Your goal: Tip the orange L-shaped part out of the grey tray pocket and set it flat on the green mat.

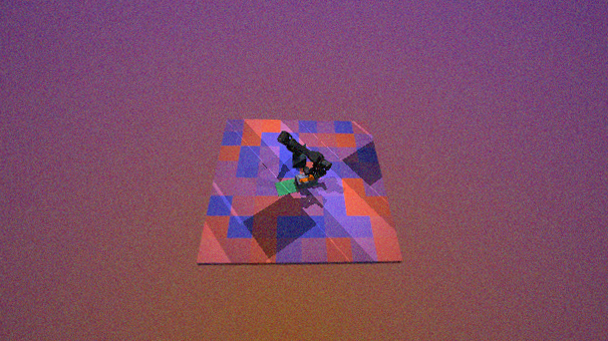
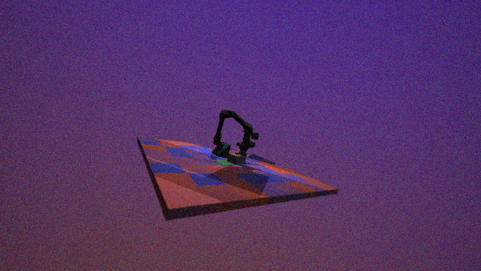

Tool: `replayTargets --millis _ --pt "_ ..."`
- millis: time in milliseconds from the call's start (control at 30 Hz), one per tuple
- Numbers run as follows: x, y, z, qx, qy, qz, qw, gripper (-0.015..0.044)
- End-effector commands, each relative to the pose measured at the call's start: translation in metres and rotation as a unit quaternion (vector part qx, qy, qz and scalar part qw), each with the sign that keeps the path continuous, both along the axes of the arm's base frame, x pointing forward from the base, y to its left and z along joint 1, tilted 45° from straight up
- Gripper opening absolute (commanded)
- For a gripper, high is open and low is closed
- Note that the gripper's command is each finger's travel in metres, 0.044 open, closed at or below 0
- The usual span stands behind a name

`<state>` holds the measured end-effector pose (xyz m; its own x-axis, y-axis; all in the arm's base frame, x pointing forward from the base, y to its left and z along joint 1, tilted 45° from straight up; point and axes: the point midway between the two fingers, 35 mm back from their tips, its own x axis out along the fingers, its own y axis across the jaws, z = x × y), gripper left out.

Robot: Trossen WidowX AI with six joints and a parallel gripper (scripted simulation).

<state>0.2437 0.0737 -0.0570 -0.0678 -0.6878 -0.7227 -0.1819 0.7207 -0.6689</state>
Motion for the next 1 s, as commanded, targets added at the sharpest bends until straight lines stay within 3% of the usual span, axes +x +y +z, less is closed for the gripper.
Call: replayTargets --millis 0,967 --pt "-0.002 -0.006 -0.004 -0.004 0.004 0.001 1.000 0.0180" --pt "-0.005 -0.028 -0.025 -0.005 0.004 0.001 1.000 0.0180"
